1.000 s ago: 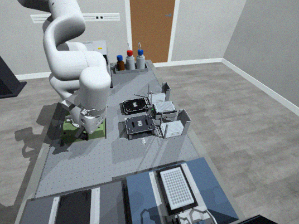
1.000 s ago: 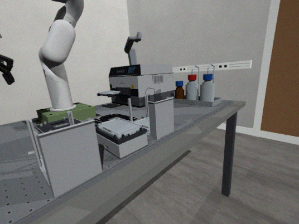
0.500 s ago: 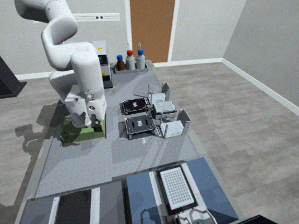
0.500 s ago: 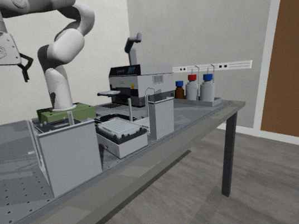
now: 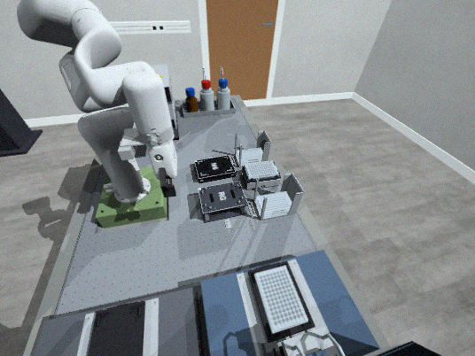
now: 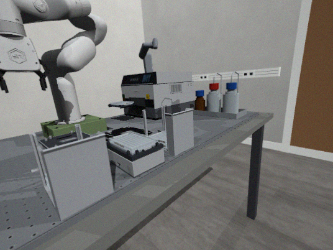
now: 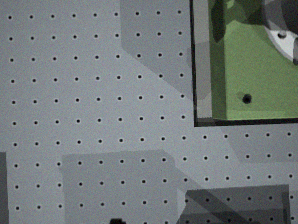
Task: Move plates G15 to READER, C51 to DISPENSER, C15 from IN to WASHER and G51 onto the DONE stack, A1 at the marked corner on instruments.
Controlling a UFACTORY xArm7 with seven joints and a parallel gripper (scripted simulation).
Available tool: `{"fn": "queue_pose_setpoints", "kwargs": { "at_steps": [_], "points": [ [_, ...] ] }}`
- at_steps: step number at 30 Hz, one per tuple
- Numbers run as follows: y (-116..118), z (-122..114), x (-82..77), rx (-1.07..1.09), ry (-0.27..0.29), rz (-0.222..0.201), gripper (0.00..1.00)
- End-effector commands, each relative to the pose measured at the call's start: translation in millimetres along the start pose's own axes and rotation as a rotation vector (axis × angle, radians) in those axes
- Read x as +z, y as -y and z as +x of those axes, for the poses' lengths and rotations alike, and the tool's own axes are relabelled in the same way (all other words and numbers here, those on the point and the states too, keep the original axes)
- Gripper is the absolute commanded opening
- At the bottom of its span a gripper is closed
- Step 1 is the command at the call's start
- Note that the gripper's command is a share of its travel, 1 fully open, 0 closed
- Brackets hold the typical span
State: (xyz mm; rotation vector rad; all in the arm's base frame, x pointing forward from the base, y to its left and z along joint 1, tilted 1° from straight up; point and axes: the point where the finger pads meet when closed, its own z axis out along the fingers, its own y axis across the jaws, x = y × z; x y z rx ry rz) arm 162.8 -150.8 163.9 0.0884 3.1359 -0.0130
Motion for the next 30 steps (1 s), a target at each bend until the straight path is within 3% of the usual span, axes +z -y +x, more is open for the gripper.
{"fn": "queue_pose_setpoints", "kwargs": {
  "at_steps": [1, 30],
  "points": [
    [-7.3, -7.3, -1.3, 0.001, 0.002, 0.003, 1.00],
    [-77.6, -64.0, -2.6, 0.000, 0.003, 0.002, 1.00]
  ]
}}
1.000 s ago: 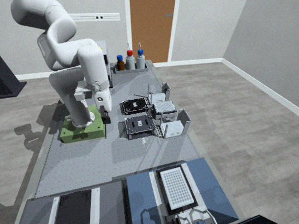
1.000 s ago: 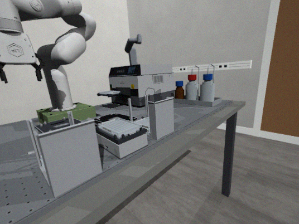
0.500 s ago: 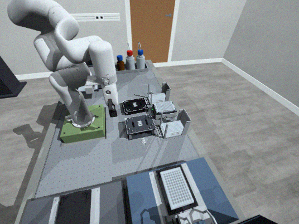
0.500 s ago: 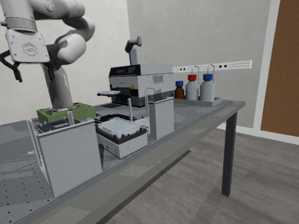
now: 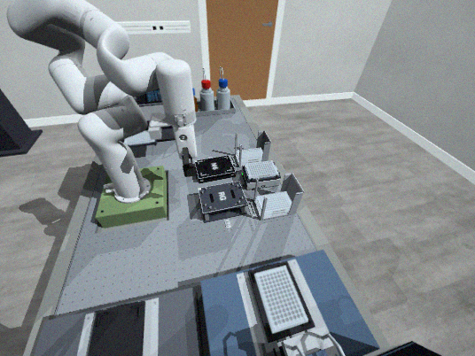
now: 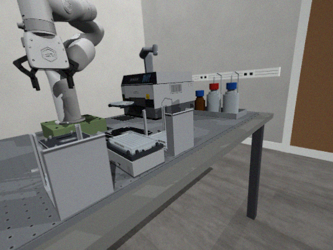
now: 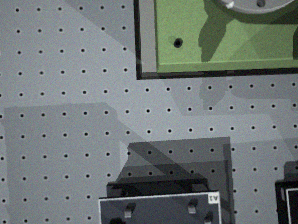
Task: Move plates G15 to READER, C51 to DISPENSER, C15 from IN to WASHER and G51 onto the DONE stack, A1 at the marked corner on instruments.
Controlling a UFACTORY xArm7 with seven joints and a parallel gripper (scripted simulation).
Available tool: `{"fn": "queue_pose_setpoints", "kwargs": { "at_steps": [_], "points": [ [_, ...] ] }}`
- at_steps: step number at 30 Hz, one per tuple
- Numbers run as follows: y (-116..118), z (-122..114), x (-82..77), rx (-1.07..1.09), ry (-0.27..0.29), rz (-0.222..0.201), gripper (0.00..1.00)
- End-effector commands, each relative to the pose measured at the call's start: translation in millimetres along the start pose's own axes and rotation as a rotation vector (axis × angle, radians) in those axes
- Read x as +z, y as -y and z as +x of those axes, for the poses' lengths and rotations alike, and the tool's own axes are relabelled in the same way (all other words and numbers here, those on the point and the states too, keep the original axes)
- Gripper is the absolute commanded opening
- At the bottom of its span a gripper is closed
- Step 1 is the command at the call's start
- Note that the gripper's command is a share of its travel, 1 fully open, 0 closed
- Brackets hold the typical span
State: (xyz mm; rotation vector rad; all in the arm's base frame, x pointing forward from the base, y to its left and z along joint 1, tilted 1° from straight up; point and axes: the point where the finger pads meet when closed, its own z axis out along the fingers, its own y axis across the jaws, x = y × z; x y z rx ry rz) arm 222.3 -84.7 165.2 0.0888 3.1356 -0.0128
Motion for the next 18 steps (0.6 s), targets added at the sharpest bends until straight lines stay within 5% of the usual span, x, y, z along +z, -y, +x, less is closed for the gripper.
{"fn": "queue_pose_setpoints", "kwargs": {
  "at_steps": [1, 18],
  "points": [
    [-10.8, -10.5, -1.1, 0.000, 0.003, 0.002, 1.00],
    [-49.8, -41.9, -1.8, 0.000, 0.003, 0.002, 1.00]
  ]
}}
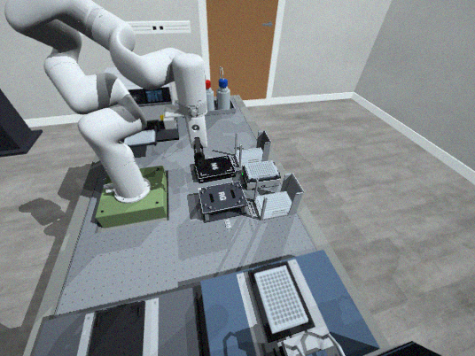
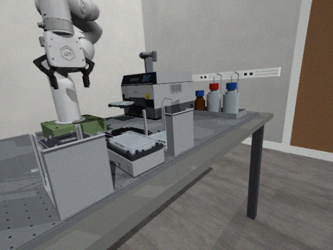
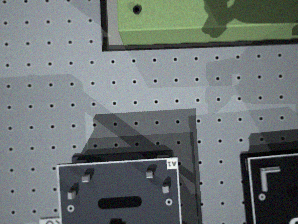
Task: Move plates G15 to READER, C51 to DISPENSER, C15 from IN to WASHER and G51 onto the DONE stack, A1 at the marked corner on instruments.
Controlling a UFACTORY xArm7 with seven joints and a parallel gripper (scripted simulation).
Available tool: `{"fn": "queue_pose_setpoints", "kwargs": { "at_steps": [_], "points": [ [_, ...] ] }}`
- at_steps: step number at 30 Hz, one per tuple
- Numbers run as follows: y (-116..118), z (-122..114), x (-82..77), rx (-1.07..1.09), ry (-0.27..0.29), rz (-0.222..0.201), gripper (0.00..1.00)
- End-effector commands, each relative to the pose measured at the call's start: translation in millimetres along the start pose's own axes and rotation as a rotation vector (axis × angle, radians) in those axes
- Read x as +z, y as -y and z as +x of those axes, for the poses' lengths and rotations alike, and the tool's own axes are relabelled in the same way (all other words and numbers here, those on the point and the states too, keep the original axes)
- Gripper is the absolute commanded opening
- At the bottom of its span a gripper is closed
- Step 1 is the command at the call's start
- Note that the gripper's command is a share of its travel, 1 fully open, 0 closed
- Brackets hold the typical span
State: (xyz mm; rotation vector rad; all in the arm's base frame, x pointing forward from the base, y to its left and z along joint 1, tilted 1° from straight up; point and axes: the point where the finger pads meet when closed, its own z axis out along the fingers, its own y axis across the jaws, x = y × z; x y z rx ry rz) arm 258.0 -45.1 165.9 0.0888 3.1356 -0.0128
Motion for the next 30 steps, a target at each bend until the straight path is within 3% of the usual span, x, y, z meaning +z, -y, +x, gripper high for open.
{"fn": "queue_pose_setpoints", "kwargs": {
  "at_steps": [1, 17, 27, 30],
  "points": [
    [-8.2, -8.4, -0.9, 0.000, 0.003, 0.002, 1.00],
    [-46.6, -39.5, -1.7, 0.000, 0.003, 0.001, 1.00],
    [-46.6, -39.6, -1.7, 0.000, 0.003, 0.001, 1.00],
    [-46.6, -39.6, -1.7, 0.120, 0.003, 0.001, 1.00]
  ]
}}
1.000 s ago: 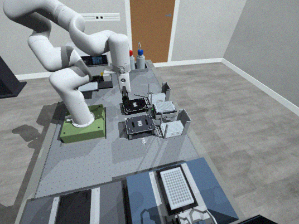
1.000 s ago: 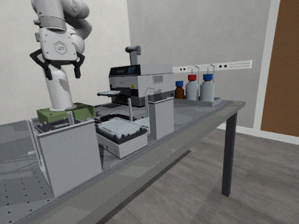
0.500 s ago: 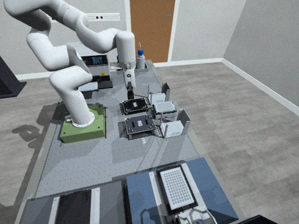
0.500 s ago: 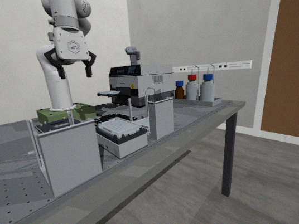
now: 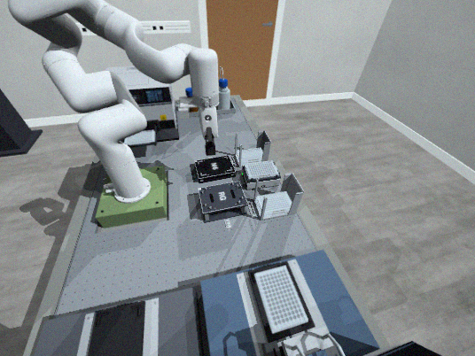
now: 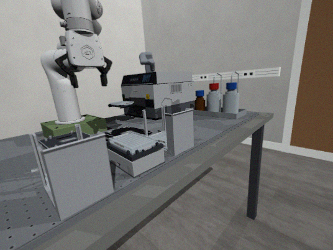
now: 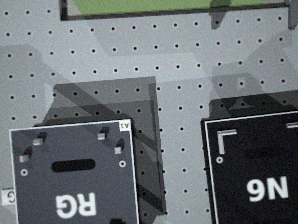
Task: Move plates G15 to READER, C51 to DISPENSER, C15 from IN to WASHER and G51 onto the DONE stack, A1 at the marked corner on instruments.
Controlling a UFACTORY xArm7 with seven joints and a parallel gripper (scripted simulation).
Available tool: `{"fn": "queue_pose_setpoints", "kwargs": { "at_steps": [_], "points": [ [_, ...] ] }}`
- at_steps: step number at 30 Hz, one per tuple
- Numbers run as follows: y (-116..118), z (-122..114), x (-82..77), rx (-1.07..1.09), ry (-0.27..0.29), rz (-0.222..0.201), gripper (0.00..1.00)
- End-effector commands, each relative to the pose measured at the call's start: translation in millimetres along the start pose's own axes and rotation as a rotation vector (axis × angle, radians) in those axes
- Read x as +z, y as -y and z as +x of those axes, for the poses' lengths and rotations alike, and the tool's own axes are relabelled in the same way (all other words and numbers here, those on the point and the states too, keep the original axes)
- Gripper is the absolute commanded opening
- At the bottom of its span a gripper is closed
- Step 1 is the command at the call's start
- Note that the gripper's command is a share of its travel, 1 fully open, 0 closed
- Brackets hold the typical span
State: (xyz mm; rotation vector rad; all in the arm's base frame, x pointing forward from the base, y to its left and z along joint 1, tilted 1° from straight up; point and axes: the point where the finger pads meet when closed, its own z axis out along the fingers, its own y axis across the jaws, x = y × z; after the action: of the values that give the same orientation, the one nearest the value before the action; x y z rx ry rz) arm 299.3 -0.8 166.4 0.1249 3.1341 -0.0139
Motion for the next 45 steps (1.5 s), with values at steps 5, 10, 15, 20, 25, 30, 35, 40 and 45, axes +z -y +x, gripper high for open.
{"fn": "queue_pose_setpoints", "kwargs": {
  "at_steps": [5, 10, 15, 20, 25, 30, 35, 40, 45],
  "points": [
    [-0.1, -0.9, -1.0, 0.255, 0.003, 0.000, 1.00],
    [-0.1, -0.9, -1.0, 0.415, 0.003, 0.000, 1.00],
    [-0.1, -0.9, -1.0, 0.612, 0.003, 0.000, 1.00],
    [-0.1, -0.8, -1.0, 0.769, 0.002, -0.001, 1.00],
    [-0.1, -0.8, -1.0, 0.889, 0.002, -0.001, 1.00],
    [-0.1, -0.8, -0.9, 1.089, 0.002, -0.001, 1.00],
    [-0.1, -0.8, -0.9, 1.244, 0.002, -0.001, 1.00],
    [-0.1, -0.8, -0.9, 1.364, 0.002, -0.001, 1.00],
    [-0.1, -0.8, -0.9, 1.564, 0.002, -0.001, 1.00]
  ]
}}
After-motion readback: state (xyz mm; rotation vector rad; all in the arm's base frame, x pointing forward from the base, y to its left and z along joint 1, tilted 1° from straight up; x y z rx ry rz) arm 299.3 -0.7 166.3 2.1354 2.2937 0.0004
